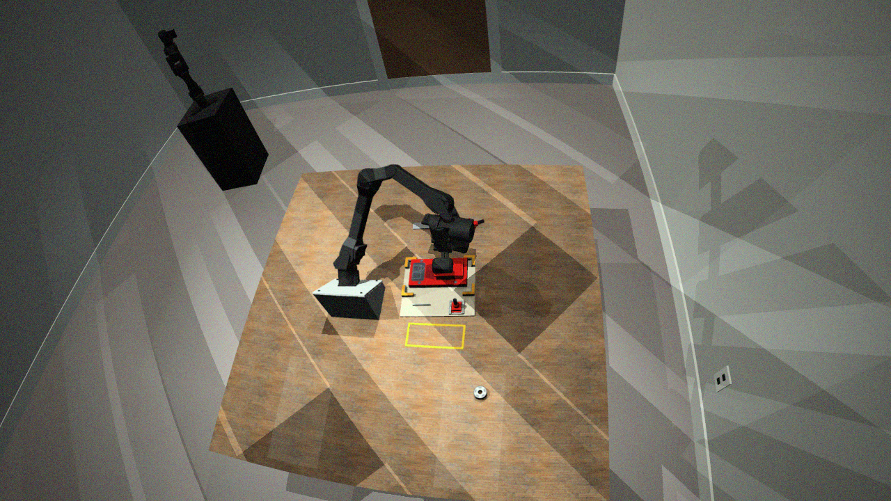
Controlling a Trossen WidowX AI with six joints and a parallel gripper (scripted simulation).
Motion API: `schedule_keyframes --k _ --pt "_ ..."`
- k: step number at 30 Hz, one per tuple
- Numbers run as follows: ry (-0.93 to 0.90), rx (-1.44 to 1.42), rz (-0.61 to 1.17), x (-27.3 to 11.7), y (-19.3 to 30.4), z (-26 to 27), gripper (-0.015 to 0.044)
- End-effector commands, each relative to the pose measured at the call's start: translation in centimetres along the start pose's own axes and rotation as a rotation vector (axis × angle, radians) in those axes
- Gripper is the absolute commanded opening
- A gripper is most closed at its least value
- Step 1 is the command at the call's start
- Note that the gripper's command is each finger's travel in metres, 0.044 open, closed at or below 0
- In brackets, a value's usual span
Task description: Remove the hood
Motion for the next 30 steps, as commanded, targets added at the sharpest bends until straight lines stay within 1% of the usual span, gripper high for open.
schedule_keyframes --k 1,30 --pt "-0.003 0.002 0.003 0.6 0.0 0.0 0.0440" --pt "-0.005 0.002 0.003 3.3 0.0 0.1 0.0440"
Point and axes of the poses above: the point midway between the two fingers, 35 mm back from their tips, its own x axis out along the fingers, its own z axis across the jaws, y = z × x, the point moved 9 cm from there along -x, back along the fingers, and after that the axes turned 6 degrees about x, right-handed, at the moved point
